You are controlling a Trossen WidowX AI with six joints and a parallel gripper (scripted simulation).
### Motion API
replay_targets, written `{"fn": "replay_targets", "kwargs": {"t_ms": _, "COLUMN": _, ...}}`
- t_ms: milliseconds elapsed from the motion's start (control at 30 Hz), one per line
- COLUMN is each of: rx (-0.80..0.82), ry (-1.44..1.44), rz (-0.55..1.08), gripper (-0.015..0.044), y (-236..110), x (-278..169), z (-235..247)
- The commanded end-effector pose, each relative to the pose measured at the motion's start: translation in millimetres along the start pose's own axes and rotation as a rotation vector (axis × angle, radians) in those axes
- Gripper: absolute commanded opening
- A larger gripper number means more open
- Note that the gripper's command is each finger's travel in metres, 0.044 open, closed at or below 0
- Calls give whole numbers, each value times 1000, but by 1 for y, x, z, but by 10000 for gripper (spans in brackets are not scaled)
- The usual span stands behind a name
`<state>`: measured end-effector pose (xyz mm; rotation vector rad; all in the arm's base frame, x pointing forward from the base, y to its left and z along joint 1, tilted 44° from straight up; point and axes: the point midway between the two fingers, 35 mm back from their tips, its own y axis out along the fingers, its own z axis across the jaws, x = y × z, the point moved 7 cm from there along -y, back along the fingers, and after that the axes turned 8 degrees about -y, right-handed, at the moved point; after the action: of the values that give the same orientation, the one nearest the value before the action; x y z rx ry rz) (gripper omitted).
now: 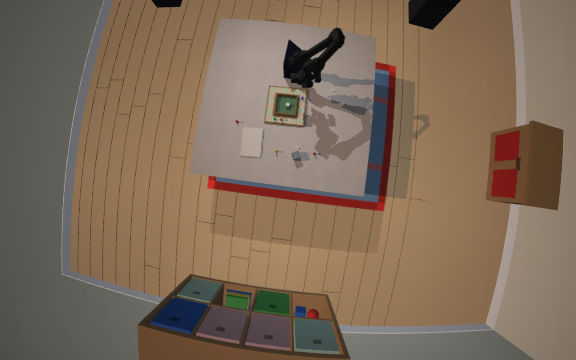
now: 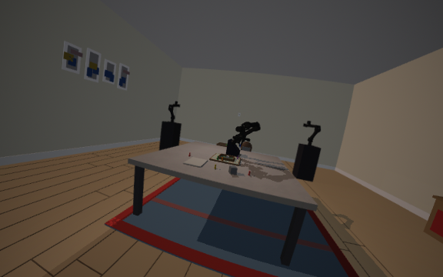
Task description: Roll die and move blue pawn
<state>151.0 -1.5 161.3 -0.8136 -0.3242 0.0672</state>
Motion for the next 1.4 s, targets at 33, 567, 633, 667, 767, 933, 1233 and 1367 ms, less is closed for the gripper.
{"fn": "replay_targets", "kwargs": {"t_ms": 33, "rx": -2, "ry": 0, "rz": 4, "gripper": 0, "y": 17, "x": -1, "z": -13}}
{"fn": "replay_targets", "kwargs": {"t_ms": 567, "rx": 0, "ry": -1, "rz": 3, "gripper": 0, "y": 73, "x": -14, "z": -43}}
{"fn": "replay_targets", "kwargs": {"t_ms": 633, "rx": 0, "ry": -1, "rz": 3, "gripper": 0, "y": 76, "x": -14, "z": -43}}
{"fn": "replay_targets", "kwargs": {"t_ms": 667, "rx": -1, "ry": 0, "rz": 3, "gripper": 0, "y": 78, "x": -14, "z": -43}}
{"fn": "replay_targets", "kwargs": {"t_ms": 767, "rx": -2, "ry": 0, "rz": 4, "gripper": 0, "y": 86, "x": -13, "z": -43}}
{"fn": "replay_targets", "kwargs": {"t_ms": 933, "rx": 1, "ry": 0, "rz": 3, "gripper": 0, "y": 103, "x": -14, "z": -43}}
{"fn": "replay_targets", "kwargs": {"t_ms": 1233, "rx": 2, "ry": 0, "rz": 3, "gripper": 0, "y": 110, "x": -14, "z": -42}}
{"fn": "replay_targets", "kwargs": {"t_ms": 1367, "rx": 2, "ry": 0, "rz": 3, "gripper": 0, "y": 116, "x": -14, "z": -42}}
